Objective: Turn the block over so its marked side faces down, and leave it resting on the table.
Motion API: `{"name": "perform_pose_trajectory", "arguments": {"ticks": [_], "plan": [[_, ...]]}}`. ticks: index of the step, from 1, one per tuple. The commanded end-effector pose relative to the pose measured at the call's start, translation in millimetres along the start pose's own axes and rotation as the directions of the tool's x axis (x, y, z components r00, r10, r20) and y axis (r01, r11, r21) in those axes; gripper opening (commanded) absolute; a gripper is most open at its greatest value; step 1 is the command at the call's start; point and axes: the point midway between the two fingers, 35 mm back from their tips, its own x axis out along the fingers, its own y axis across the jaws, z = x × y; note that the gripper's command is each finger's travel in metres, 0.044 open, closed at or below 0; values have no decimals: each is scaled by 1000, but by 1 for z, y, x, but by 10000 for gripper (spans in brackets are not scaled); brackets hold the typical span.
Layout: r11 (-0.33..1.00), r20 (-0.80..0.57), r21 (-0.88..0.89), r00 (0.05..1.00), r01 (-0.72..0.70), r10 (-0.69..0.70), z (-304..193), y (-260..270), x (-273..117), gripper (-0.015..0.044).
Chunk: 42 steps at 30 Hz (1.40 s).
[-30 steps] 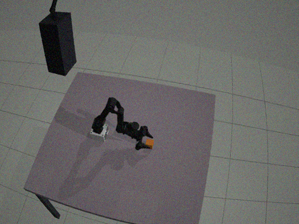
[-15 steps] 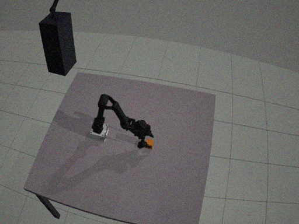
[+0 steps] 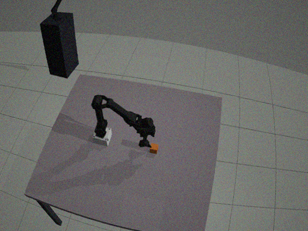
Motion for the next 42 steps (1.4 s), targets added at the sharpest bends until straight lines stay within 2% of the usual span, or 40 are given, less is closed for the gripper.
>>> {"name": "perform_pose_trajectory", "arguments": {"ticks": [1, 9, 19, 25, 29, 42], "plan": [[1000, -29, 4, 1000, 4, -4, -3, -1, -2, 440], [1000, -258, 4, 966, 1, 0, 22, 0, 3, 440], [1000, -531, 5, 847, 3, 0, 41, -1, -4, 440], [1000, -535, 5, 845, 3, 0, 39, -1, -1, 440], [1000, -536, 5, 845, 3, 0, 22, -1, 26, 440], [1000, -536, 5, 844, 3, 0, 13, -1, 39, 440]]}}
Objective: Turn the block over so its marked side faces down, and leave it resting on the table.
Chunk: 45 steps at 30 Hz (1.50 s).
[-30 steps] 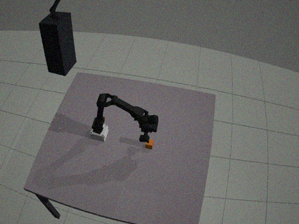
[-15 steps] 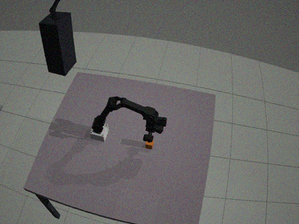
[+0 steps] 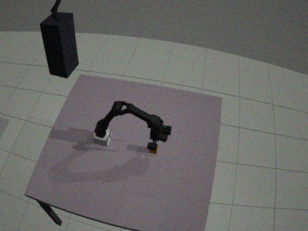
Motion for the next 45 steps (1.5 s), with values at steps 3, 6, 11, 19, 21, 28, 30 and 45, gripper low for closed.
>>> {"name": "perform_pose_trajectory", "arguments": {"ticks": [3, 6, 11, 19, 21, 28, 30, 45], "plan": [[1000, -7, -4, 1000, -3, 3, -1, 1, 10, 440], [1000, -7, -4, 1000, -3, 3, -1, 1, 15, 440], [1000, -7, -4, 1000, -3, 3, -1, 1, 23, 440], [1000, -7, -4, 1000, -2, 2, -1, 1, 36, 440], [1000, -7, -4, 1000, -2, 2, -1, 1, 39, 440], [1000, -7, -4, 1000, -2, 2, -2, 1, 42, 335], [1000, -7, -4, 1000, -2, 2, -2, 1, 42, 282], [1000, -7, -4, 1000, -2, 2, -2, 1, 42, 143]]}}
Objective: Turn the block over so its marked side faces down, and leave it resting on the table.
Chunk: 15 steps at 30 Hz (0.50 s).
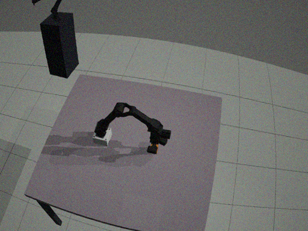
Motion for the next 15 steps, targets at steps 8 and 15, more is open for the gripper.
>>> {"name": "perform_pose_trajectory", "arguments": {"ticks": [8, 15], "plan": [[1000, -1, -4, 1000, 0, 0, 0, 0, -4, 51], [1000, 0, -4, 1000, -1, 1, 0, 0, -29, 0]]}}
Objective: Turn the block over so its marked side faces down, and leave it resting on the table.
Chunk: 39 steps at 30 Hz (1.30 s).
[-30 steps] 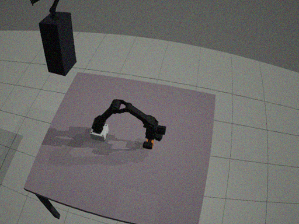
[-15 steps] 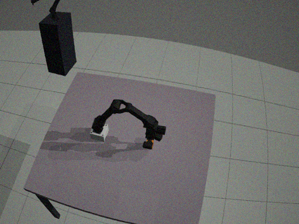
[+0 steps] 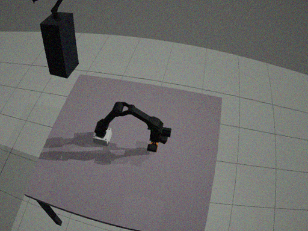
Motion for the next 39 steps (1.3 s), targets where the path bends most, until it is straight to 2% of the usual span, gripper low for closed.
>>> {"name": "perform_pose_trajectory", "arguments": {"ticks": [1, 18, 39], "plan": [[1000, 10, 1, 1000, -1, 1, 1, 0, -8, 0], [1000, 237, 0, 972, -3, 3, 5, 0, 0, 0], [1000, 502, 1, 865, 0, 0, -3, 0, -1, 0]]}}
